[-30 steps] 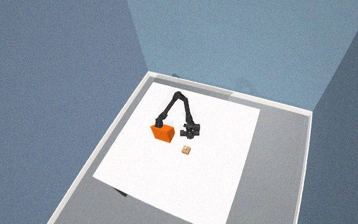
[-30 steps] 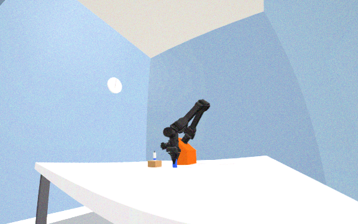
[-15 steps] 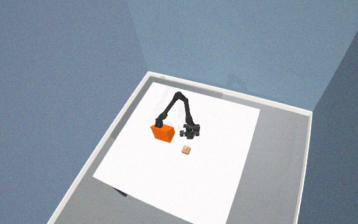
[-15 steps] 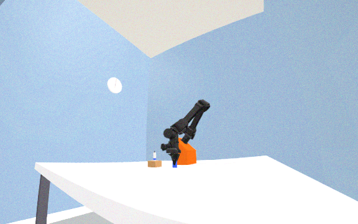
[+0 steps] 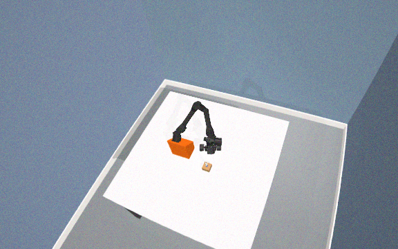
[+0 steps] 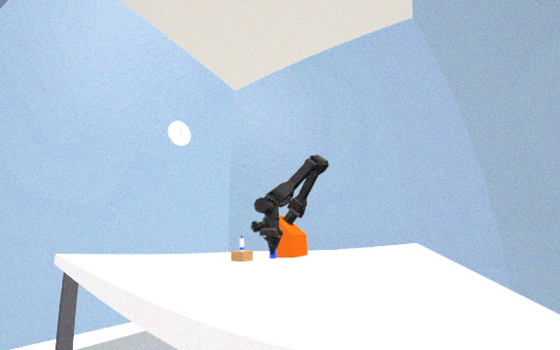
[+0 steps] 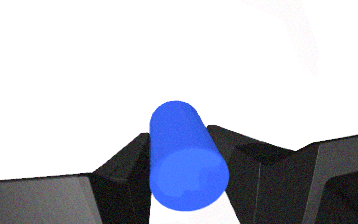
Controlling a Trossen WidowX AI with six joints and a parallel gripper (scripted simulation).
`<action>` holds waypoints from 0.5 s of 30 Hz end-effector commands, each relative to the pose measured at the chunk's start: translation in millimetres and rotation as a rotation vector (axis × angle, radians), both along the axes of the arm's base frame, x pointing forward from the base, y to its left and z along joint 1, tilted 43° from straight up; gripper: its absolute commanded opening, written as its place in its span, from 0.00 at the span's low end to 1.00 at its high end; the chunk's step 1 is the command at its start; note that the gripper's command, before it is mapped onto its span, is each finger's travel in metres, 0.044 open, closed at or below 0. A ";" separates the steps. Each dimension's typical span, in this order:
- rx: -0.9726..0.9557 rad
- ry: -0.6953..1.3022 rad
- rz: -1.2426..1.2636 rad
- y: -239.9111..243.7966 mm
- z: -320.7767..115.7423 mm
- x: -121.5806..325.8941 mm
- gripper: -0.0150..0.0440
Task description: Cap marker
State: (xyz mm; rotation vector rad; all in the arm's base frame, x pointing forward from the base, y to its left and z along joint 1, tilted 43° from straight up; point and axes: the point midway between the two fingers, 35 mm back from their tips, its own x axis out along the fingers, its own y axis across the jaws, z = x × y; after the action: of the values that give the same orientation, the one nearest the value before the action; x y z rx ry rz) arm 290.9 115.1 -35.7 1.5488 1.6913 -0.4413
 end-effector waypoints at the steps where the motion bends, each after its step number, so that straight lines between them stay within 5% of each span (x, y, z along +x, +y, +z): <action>1: -0.002 -0.011 0.000 -8.4 10.3 3.2 0.25; 15: 0.002 -0.006 -0.004 -30.6 35.9 -0.4 0.25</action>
State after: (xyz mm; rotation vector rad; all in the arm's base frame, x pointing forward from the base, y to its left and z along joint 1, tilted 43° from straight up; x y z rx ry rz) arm 288.7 88.8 -7.3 1.5526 1.6897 -0.4486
